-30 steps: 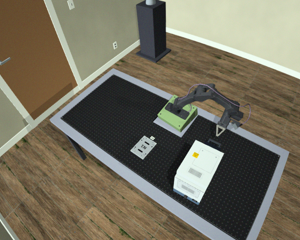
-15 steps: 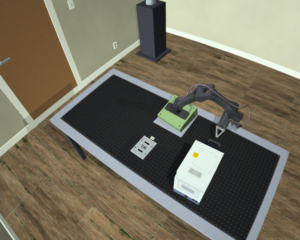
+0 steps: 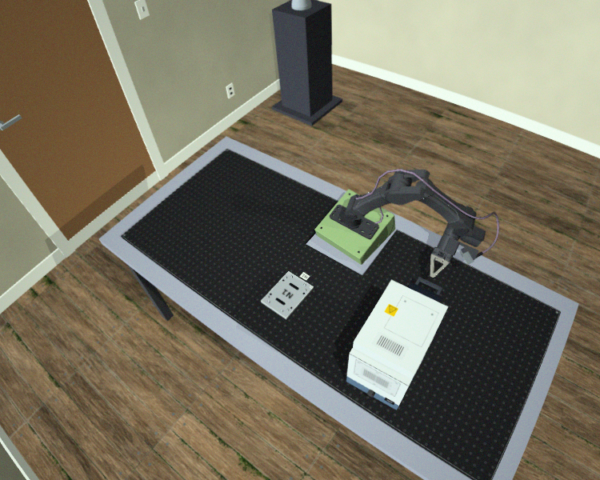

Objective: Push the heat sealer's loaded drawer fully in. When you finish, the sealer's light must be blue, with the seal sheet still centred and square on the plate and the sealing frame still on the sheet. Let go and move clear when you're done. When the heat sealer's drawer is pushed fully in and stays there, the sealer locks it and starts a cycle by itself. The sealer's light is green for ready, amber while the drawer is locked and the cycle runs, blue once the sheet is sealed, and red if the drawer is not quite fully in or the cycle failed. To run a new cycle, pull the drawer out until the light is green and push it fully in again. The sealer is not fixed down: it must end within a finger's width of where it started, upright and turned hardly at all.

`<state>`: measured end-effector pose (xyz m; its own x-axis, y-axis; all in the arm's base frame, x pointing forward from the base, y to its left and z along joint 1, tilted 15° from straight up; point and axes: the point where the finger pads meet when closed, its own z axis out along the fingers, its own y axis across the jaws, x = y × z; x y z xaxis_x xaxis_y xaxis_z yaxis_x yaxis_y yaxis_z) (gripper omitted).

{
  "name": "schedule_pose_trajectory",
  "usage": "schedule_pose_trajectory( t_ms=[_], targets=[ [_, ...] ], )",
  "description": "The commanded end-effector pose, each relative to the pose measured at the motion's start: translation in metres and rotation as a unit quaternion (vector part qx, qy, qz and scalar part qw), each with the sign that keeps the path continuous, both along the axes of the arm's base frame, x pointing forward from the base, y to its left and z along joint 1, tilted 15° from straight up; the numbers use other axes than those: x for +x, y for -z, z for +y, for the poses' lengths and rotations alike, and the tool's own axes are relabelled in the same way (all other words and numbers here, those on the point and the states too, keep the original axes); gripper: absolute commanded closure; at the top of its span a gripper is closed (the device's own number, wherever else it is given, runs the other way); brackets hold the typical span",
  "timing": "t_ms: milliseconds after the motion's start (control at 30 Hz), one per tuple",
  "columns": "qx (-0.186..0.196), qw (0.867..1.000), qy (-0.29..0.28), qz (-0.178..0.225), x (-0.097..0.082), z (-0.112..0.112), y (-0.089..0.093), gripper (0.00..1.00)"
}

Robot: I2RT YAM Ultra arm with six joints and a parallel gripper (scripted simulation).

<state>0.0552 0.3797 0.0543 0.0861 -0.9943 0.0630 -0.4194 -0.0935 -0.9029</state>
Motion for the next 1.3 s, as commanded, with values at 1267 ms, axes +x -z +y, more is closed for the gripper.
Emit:
schedule_pose_trajectory(
  t_ms=[1267],
  targets=[
    [0.019,1.0,-0.008,-0.004,0.02,0.005,0.001,0.7]
  ],
)
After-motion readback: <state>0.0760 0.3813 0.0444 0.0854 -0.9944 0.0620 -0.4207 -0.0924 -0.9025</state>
